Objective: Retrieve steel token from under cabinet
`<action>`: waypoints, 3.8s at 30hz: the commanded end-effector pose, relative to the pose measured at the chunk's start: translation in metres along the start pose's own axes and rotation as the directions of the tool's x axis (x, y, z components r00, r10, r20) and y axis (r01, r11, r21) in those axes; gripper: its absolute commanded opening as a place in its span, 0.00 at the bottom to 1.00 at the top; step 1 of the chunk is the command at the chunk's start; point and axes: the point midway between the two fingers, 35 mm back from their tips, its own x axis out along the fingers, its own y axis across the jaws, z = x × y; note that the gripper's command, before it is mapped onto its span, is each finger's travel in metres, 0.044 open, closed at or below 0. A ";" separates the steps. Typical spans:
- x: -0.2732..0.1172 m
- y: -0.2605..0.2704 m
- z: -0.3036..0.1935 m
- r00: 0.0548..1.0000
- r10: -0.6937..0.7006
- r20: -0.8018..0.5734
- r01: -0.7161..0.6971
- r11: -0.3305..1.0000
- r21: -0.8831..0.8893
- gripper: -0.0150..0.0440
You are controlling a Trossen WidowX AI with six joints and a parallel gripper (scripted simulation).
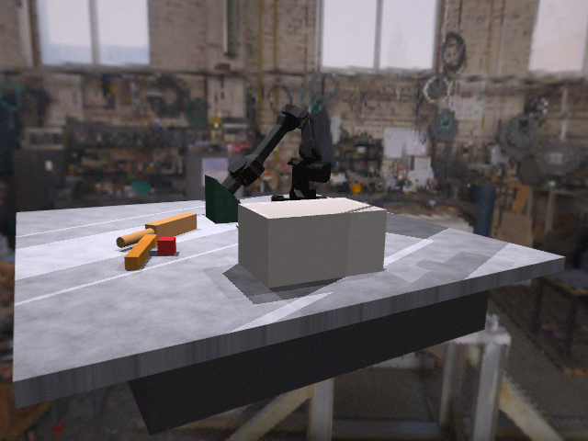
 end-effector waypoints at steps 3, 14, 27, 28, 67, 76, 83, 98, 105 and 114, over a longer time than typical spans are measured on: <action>-0.002 0.007 -0.001 1.000 0.009 0.002 -0.009 1.000 -0.004 0.25; 0.000 0.003 -0.001 1.000 0.002 -0.001 -0.002 1.000 -0.003 0.59; 0.000 0.003 0.000 1.000 0.009 0.002 -0.009 1.000 -0.005 0.71; 0.000 0.003 -0.001 1.000 0.009 0.002 -0.009 1.000 -0.005 0.71; 0.001 0.004 0.015 1.000 0.008 0.004 -0.008 1.000 -0.012 0.25; 0.001 0.004 0.026 1.000 0.008 0.003 -0.008 1.000 -0.013 0.25; 0.001 0.004 0.034 1.000 0.008 0.004 -0.008 1.000 -0.013 0.25; 0.001 0.005 0.053 1.000 0.008 0.004 -0.008 1.000 -0.014 0.25; 0.001 0.005 0.061 1.000 0.008 0.005 -0.008 1.000 -0.014 0.25; 0.001 0.005 0.073 1.000 0.008 0.005 -0.008 1.000 -0.015 0.25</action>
